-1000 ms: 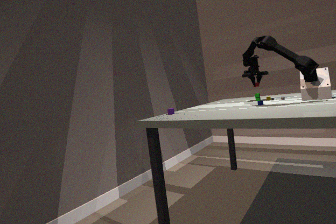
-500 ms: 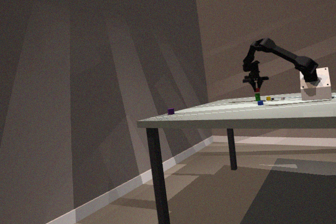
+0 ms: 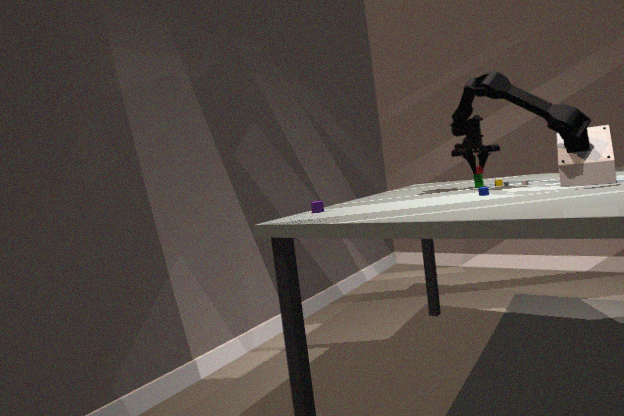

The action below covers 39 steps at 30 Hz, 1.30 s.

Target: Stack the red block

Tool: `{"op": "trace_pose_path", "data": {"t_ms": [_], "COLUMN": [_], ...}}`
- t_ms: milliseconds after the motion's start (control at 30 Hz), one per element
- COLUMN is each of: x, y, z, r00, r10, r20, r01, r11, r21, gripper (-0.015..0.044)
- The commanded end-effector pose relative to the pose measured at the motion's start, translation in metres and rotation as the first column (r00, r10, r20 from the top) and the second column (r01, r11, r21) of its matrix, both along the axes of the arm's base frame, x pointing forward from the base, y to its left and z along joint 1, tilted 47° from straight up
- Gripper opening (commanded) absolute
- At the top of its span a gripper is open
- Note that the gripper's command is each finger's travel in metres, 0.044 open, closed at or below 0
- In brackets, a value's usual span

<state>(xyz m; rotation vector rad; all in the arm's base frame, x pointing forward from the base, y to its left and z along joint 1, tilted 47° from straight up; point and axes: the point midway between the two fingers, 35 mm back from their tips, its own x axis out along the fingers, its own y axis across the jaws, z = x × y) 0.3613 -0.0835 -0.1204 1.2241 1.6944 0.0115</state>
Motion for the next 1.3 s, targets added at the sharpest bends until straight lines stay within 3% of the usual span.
{"op": "trace_pose_path", "data": {"t_ms": [0, 500, 1067, 1267], "x": [0.0005, 0.0009, -0.0003, -0.0003], "y": [0.0007, -0.0054, 0.0004, 0.0004], "z": [-0.0002, 0.0057, 0.0004, 0.0004], "r00": [1.0, 1.0, 1.0, 1.0], "r10": [-0.006, -0.006, -0.002, -0.002], "r20": [0.0, 0.0, -0.005, -0.005], "r01": [0.006, 0.006, 0.002, 0.002], "r11": [1.0, 1.0, 1.0, 1.0], "r21": [0.004, 0.004, 0.003, 0.003], "gripper": [0.0, 0.0, 0.044, 0.044]}}
